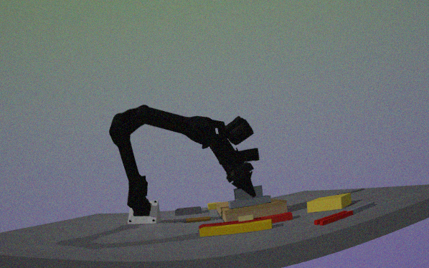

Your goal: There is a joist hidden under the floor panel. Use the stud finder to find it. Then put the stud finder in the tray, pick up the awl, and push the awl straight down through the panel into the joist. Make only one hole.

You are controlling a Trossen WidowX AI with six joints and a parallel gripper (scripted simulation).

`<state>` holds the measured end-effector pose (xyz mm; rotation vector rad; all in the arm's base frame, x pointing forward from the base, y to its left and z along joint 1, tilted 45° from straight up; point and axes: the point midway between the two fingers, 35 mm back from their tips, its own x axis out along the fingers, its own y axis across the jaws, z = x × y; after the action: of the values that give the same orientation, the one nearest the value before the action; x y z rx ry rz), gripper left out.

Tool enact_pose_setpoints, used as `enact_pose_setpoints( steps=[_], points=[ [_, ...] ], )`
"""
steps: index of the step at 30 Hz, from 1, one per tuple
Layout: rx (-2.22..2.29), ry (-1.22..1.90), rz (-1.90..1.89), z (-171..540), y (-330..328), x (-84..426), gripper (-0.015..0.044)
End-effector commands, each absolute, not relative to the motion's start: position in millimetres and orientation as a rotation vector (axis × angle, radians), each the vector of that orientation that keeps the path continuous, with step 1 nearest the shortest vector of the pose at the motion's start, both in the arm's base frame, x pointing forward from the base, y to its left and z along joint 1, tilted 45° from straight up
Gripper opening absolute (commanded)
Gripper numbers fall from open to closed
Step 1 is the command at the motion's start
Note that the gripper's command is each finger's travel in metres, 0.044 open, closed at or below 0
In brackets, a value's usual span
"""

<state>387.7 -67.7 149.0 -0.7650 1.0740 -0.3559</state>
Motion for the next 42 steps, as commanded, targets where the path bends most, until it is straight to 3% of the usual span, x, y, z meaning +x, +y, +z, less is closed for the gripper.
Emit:
enact_pose_setpoints(
  steps=[1, 42],
  points=[
    [-0.766, 1.072, -0.349, 142.7, -62.3, 387.3, 0.0],
    [-0.761, 1.073, -0.346, 54.5, 24.4, 374.7, 0.0]
  ],
)
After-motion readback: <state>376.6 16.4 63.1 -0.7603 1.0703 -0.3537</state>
